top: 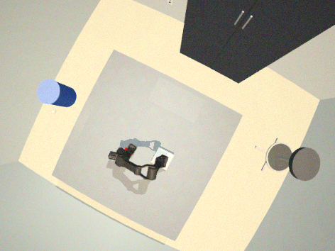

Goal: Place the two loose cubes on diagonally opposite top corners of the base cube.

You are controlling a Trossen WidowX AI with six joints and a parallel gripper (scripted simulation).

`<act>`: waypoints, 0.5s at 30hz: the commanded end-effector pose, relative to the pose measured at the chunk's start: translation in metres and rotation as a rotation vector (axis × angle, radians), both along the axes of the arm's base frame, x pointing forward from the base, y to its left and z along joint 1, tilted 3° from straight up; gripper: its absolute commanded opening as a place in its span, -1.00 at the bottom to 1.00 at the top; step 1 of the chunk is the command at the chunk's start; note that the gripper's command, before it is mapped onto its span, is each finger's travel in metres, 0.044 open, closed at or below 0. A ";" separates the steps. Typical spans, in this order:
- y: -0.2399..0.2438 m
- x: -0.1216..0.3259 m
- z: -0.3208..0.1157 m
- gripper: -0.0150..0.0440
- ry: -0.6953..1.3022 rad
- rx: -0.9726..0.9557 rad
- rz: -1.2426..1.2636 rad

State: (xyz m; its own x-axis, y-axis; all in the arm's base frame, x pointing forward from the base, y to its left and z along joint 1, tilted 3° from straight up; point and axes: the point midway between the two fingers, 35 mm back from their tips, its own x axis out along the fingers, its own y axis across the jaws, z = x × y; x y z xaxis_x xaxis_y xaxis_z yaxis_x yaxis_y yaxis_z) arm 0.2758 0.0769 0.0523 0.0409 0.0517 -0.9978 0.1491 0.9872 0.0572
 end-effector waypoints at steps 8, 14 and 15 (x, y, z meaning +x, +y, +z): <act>-0.001 0.000 -0.001 -0.14 -0.002 -0.005 -0.002; -0.001 0.000 -0.001 0.13 -0.002 -0.005 -0.002; -0.001 0.000 -0.001 0.20 -0.002 -0.005 -0.002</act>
State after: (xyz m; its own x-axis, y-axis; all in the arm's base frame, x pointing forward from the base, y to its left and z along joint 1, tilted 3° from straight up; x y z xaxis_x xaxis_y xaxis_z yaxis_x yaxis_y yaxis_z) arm 0.2757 0.0769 0.0515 0.0404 0.0516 -0.9979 0.1490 0.9872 0.0571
